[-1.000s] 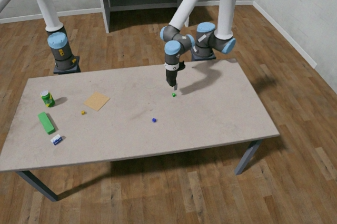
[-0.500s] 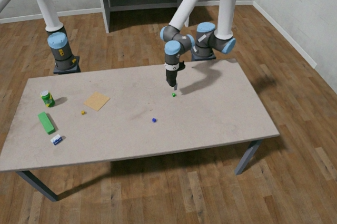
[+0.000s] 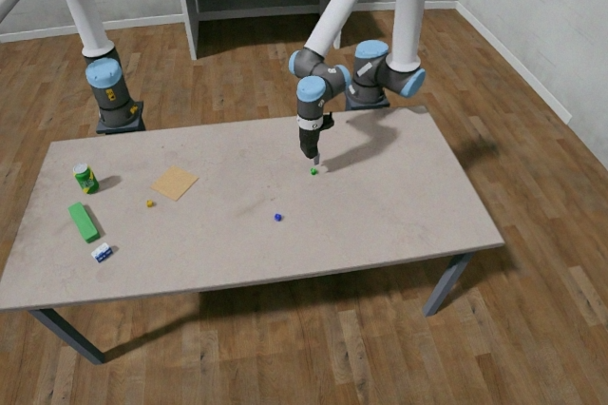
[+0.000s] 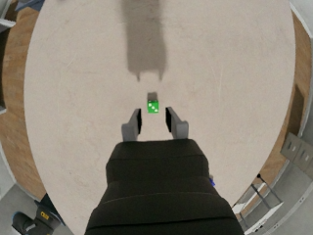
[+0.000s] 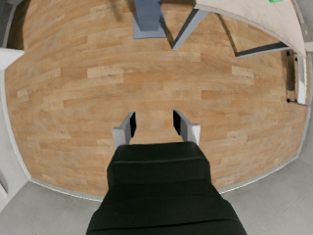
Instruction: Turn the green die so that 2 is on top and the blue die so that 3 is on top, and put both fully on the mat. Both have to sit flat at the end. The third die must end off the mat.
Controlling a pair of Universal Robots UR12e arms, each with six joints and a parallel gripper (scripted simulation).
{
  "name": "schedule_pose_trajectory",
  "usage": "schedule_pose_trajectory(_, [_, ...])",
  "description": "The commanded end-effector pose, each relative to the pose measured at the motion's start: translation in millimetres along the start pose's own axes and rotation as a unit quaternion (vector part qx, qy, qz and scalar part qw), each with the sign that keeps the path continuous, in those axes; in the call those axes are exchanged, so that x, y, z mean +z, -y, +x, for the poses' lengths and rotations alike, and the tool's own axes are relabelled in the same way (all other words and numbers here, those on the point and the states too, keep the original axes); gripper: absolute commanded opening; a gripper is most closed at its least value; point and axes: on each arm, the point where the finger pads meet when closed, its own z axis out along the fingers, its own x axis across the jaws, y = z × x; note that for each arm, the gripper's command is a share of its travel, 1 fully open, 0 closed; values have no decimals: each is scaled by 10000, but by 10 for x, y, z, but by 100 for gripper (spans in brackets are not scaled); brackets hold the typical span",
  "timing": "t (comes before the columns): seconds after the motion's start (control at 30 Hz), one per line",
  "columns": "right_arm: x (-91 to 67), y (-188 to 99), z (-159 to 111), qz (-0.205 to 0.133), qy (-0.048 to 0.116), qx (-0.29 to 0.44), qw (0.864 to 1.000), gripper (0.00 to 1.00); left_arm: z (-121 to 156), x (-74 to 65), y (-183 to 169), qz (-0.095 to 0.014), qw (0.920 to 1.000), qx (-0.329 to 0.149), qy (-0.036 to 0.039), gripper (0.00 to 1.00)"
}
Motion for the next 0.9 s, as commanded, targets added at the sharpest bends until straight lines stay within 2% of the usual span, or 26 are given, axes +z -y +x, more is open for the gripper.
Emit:
schedule_pose_trajectory(0.0, [-8,-6,2,-8,-2,0,10000,100,3,14,-7,-8,10000,0,-4,70])
schedule_pose_trajectory(0.53, [-8,-6,2,-8,-2,0,10000,100,3,249,-8,-8,10000,0,-4,70])
schedule_pose_trajectory(0.87, [-8,-6,2,-8,-2,0,10000,100,4,347,-8,-8,10000,0,-4,70])
